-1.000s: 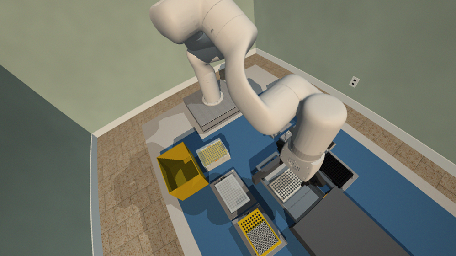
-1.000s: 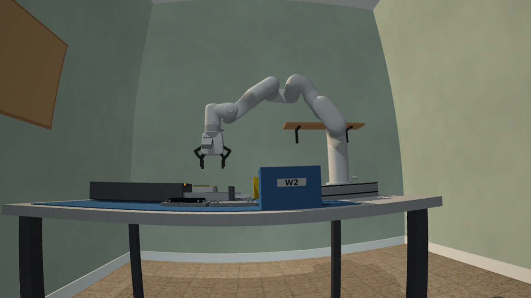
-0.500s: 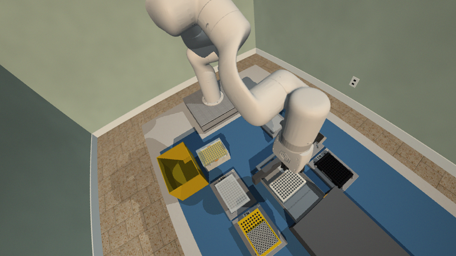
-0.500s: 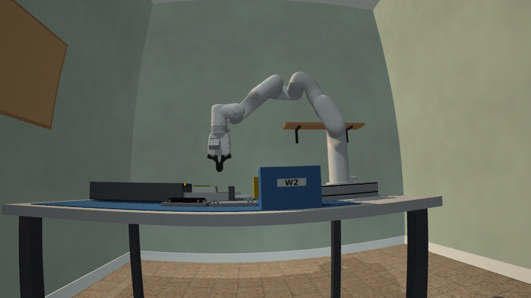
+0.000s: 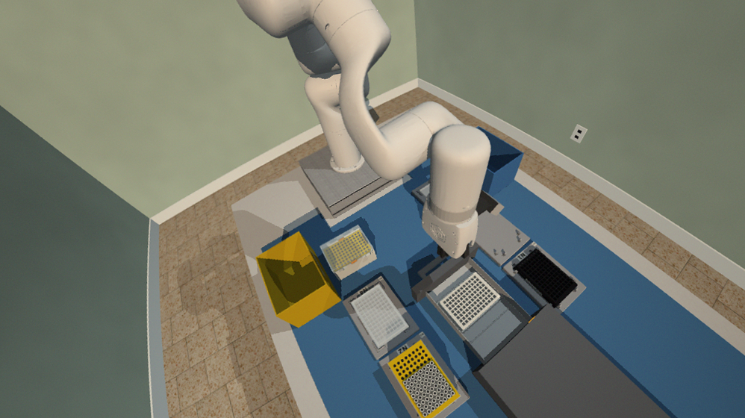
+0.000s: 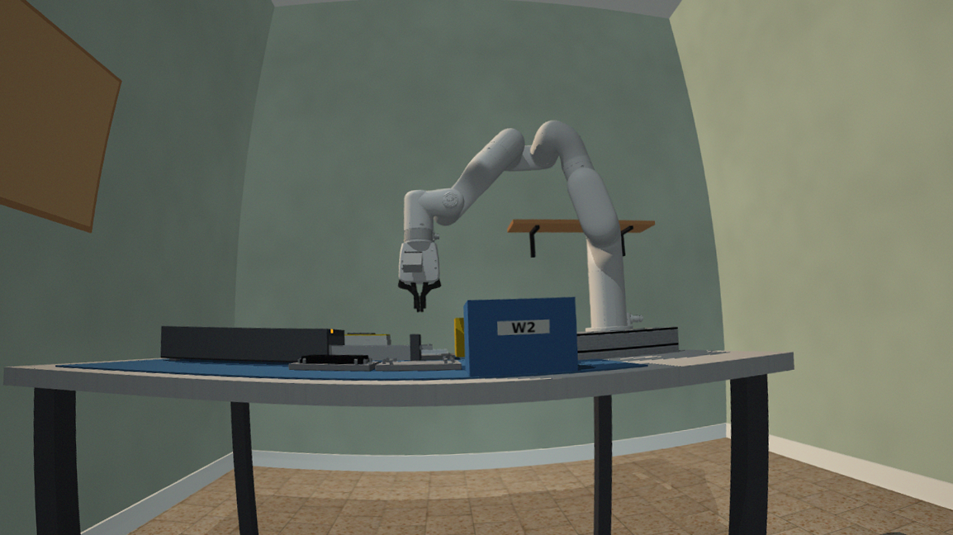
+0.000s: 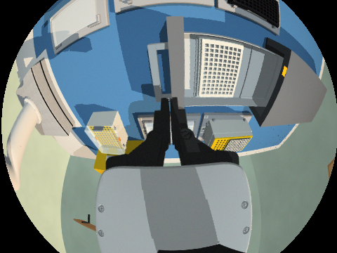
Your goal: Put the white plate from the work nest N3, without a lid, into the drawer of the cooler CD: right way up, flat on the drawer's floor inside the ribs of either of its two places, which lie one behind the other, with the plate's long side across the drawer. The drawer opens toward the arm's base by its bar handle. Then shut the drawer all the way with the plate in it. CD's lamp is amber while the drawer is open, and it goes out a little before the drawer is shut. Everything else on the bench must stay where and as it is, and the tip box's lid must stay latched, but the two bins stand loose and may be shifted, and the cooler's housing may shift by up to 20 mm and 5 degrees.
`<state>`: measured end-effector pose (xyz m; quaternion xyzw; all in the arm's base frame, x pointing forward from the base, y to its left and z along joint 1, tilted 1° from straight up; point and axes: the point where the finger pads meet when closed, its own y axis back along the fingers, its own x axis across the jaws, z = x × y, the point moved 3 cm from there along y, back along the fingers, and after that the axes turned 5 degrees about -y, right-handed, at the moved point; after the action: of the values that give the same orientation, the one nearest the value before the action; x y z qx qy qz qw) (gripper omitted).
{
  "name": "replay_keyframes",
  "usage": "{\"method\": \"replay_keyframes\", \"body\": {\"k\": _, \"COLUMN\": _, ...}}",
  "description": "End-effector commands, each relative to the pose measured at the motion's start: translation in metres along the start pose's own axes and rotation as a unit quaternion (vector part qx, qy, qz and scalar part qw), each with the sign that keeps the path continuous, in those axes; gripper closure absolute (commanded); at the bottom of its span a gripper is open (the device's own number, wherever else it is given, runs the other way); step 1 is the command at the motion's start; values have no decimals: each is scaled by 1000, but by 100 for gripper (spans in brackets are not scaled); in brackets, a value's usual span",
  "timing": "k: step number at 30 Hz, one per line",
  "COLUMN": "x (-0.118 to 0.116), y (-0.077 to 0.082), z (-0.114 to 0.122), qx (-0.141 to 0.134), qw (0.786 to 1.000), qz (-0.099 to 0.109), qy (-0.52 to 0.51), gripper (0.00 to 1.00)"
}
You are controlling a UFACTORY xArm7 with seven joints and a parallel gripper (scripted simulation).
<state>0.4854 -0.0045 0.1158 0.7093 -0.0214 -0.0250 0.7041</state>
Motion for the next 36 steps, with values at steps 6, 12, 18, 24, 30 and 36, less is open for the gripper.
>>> {"method": "replay_keyframes", "body": {"k": 6, "x": -47, "y": -5, "z": 4, "qx": 1, "qw": 1000, "qz": 4, "qy": 1, "gripper": 100}}
{"method": "replay_keyframes", "body": {"k": 12, "x": -66, "y": -8, "z": 6, "qx": 1, "qw": 1000, "qz": 4, "qy": 1, "gripper": 100}}
{"method": "replay_keyframes", "body": {"k": 18, "x": -66, "y": -8, "z": 6, "qx": 1, "qw": 1000, "qz": 4, "qy": 1, "gripper": 100}}
{"method": "replay_keyframes", "body": {"k": 24, "x": -66, "y": -8, "z": 6, "qx": 1, "qw": 1000, "qz": 4, "qy": 1, "gripper": 100}}
{"method": "replay_keyframes", "body": {"k": 30, "x": -66, "y": -14, "z": 6, "qx": 1, "qw": 1000, "qz": 4, "qy": 1, "gripper": 100}}
{"method": "replay_keyframes", "body": {"k": 36, "x": -66, "y": -24, "z": 6, "qx": 1, "qw": 1000, "qz": 4, "qy": 1, "gripper": 100}}
